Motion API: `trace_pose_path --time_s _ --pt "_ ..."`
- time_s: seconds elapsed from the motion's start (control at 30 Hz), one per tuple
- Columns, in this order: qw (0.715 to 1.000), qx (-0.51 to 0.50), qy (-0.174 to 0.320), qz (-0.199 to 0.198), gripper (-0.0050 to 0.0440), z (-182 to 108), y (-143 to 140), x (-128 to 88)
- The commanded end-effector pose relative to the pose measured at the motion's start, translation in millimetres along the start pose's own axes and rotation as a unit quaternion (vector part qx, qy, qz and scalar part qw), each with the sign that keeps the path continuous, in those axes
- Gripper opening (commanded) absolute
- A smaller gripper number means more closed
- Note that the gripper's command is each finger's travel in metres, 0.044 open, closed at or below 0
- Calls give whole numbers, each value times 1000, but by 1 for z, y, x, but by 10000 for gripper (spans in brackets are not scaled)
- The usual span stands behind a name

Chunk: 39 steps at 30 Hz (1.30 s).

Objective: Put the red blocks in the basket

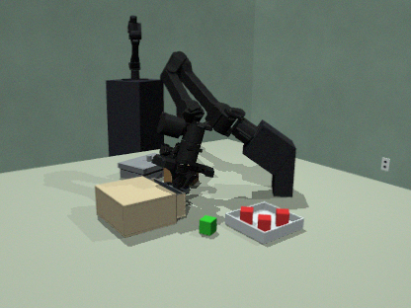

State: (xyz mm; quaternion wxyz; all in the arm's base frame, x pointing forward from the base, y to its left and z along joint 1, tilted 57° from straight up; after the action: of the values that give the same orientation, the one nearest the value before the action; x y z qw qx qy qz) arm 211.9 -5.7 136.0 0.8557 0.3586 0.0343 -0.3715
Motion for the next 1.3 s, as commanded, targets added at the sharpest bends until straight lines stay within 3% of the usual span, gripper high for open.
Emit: trace_pose_path --time_s 0.0,0.77,1.27 --pt "1000 3 -6 6 0 2 3 -1" --pt "1000 3 -6 6 0 2 3 -1" --pt "1000 3 -6 6 0 10 35 10"
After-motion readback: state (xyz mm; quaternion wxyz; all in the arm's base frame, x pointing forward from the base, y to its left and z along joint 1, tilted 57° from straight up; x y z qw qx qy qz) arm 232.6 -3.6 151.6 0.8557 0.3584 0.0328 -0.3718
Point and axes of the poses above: the point midway between the two fingers, 35 mm back from their tips, its own x axis out along the fingers, its own y axis across the jaws, z = x × y, the point moved 8 cm from there along -x, back along the fingers, and after that the axes turned 14 degrees about -x, right-handed, at the moved point
